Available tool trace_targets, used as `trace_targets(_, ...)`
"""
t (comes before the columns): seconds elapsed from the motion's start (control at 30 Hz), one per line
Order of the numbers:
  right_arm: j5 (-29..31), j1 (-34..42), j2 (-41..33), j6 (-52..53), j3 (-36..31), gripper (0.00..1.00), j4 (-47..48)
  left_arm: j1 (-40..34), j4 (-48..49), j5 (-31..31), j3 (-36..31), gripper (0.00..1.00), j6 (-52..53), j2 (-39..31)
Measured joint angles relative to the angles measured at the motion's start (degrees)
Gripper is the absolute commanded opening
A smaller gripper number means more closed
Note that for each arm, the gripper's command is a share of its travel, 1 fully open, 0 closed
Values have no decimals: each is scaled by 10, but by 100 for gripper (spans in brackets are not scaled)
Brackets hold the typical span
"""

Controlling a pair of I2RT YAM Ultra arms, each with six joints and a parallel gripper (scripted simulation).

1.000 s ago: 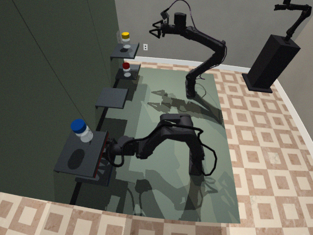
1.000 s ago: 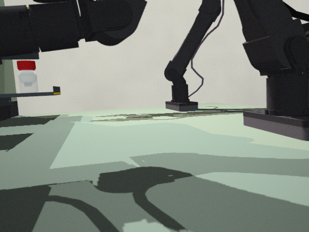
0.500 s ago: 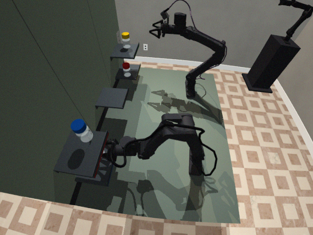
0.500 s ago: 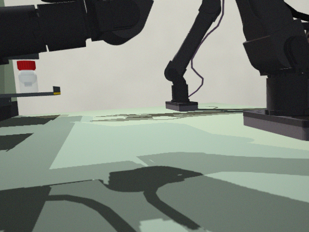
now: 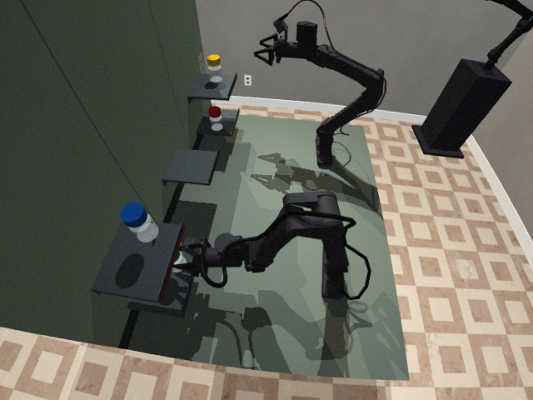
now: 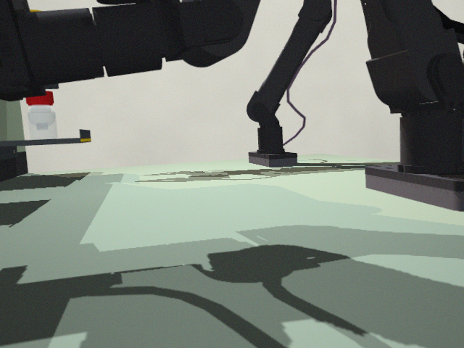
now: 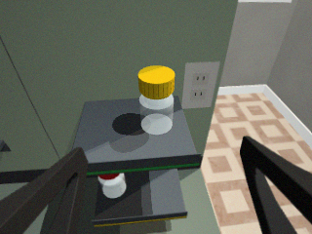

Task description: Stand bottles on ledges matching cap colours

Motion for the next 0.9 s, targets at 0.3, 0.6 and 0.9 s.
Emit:
trace_targets(0.3,0,0,0,0,0,100,0,2,14,8,-35,49,0,-22)
trace_targets(0.6,2,0,0,0,0,81,4,2,20,16,-46,49,1,-28)
trace_targets(0.9,48,45,72,19,-25,81,134,2,20,17,-46,49,1,-28)
